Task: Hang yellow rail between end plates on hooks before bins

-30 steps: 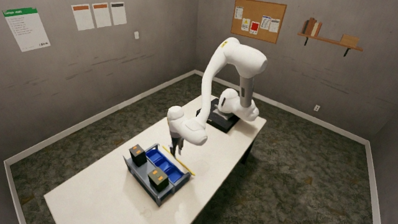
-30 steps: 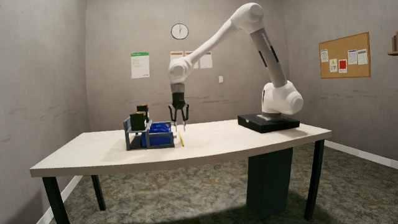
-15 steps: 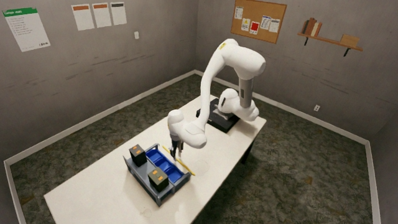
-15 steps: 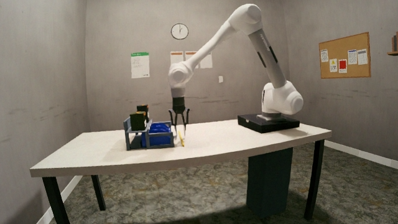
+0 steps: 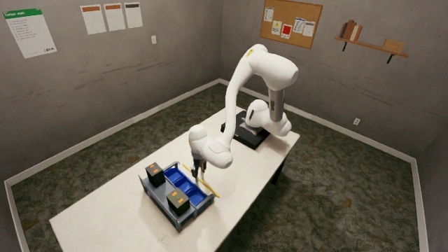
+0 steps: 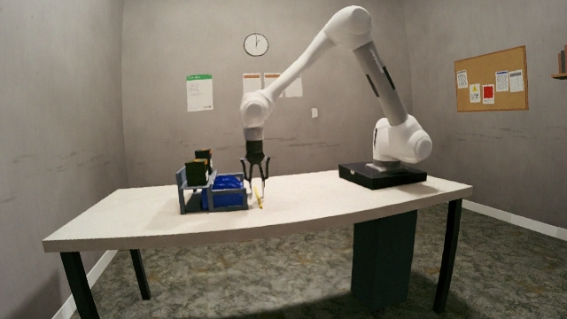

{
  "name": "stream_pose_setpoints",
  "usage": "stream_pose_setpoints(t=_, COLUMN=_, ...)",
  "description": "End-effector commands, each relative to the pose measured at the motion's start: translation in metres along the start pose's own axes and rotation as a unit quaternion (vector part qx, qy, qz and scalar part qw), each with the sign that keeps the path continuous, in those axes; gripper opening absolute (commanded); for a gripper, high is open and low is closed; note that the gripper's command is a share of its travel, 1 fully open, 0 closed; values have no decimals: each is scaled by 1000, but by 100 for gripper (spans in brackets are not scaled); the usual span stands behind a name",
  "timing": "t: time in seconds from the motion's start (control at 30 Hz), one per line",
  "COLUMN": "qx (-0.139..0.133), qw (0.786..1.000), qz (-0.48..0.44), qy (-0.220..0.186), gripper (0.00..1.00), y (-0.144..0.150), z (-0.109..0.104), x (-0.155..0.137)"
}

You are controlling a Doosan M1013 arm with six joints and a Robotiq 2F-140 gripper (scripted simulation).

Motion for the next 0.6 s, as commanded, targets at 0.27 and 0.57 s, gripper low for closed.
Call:
stream_pose_setpoints(t=0.27, qx=0, qw=1000, qz=0, qy=0, gripper=37, y=0, z=2, x=0)
stream_pose_setpoints(t=0.57, qx=0, qw=1000, qz=0, qy=0, gripper=37, y=0, z=4, x=0)
Point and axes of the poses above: the point where the finger pads meet when closed, its own z axis out along the fingers, its own y axis across the jaws, x = y × z, the point moved 2 cm from there along -z, back along the fingers, and after that the axes turned 13 degrees about z, right-handed, at the moved point
